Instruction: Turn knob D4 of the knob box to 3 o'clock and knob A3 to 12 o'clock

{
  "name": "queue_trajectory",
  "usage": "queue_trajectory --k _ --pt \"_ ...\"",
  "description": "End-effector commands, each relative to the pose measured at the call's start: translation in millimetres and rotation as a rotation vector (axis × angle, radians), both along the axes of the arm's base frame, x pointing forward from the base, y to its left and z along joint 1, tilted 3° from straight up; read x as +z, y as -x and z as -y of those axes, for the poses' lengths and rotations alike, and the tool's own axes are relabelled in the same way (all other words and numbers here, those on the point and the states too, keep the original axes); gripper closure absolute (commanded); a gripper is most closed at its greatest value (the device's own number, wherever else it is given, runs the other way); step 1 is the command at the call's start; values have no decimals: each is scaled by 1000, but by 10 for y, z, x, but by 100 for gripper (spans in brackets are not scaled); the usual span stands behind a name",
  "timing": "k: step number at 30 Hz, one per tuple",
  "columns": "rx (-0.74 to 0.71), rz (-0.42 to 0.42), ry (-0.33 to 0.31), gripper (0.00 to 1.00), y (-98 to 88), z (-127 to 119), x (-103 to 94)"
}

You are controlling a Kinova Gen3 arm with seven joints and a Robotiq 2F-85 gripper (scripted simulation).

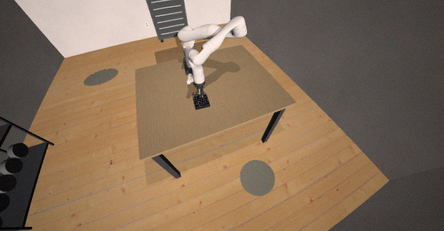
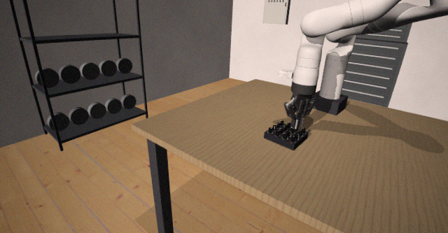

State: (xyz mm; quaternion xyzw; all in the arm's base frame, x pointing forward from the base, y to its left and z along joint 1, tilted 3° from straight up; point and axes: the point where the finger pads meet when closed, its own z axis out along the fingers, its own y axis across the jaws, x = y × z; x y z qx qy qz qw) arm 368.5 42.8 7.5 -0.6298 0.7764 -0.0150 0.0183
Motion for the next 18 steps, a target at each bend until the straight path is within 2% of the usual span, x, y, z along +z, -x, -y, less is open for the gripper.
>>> queue_trajectory --k 1,12,18 --pt "6 -1 1 81 7 11 -7" --pt "4 -1 1 81 7 11 -1" --pt "5 0 1 81 2 10 98"
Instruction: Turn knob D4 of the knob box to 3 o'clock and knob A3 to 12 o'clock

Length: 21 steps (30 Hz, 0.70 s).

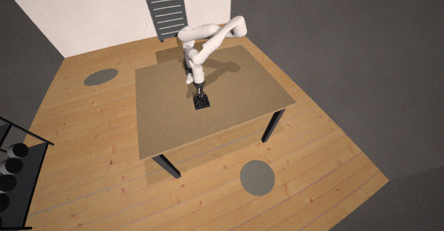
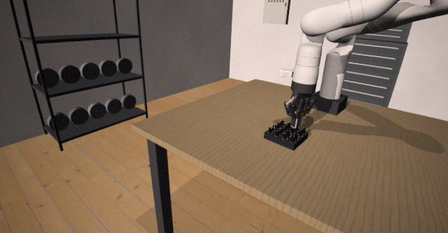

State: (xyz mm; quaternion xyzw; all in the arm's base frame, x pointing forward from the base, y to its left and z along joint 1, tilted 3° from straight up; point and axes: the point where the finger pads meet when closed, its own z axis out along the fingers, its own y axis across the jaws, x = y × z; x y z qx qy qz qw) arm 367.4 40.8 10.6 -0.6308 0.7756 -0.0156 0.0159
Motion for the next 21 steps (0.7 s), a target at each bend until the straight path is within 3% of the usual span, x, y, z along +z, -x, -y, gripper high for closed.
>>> queue_trajectory --k 1,7,21 --pt "3 3 -3 81 -11 -11 95" --pt "9 4 -3 81 -7 -26 264" --pt "3 3 -3 81 3 -8 343"
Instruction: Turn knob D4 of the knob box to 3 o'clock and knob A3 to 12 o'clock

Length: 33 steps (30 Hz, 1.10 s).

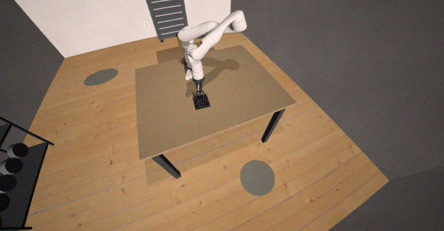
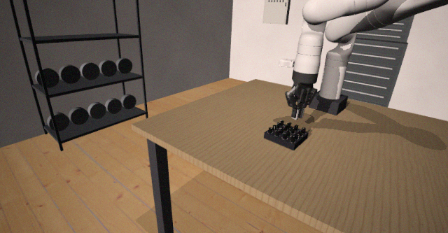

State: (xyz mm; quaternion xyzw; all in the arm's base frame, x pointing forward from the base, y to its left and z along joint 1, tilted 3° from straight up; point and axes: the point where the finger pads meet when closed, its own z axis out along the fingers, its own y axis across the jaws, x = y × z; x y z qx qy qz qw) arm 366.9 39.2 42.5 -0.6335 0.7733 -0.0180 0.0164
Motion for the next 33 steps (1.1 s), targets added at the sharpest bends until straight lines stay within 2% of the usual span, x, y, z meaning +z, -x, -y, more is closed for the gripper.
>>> queue_trajectory --k 1,22,33 --pt "-4 -1 -6 81 -1 -25 24" --pt "-50 2 -9 81 -44 -36 34" --pt "-235 8 -21 81 -172 -74 68"
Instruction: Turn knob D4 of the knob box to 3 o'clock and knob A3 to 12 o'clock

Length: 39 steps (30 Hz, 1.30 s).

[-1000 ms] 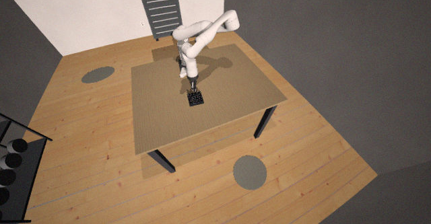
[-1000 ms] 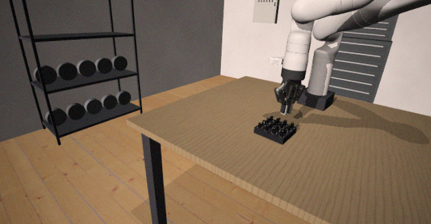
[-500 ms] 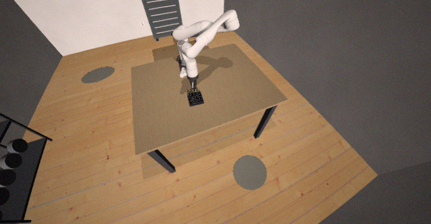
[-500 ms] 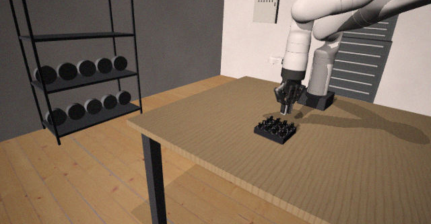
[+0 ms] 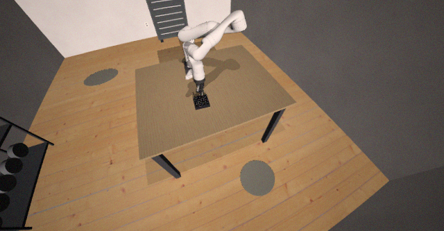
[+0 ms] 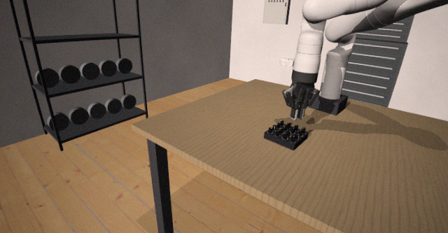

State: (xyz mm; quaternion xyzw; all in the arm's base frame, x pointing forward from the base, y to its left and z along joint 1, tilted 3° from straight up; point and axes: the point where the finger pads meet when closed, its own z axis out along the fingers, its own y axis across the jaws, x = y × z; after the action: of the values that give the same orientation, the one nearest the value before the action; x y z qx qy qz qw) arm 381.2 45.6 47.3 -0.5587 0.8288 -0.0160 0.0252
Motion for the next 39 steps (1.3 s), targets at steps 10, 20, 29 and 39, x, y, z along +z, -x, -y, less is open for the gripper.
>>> queue_trajectory --k 10,20,29,39 --pt "-262 -2 -17 81 -170 -58 61" --pt "-570 -2 -36 81 -355 -134 119" --pt "-772 -12 -51 81 -445 -215 156" --pt "-973 -13 -53 81 -545 -254 195"
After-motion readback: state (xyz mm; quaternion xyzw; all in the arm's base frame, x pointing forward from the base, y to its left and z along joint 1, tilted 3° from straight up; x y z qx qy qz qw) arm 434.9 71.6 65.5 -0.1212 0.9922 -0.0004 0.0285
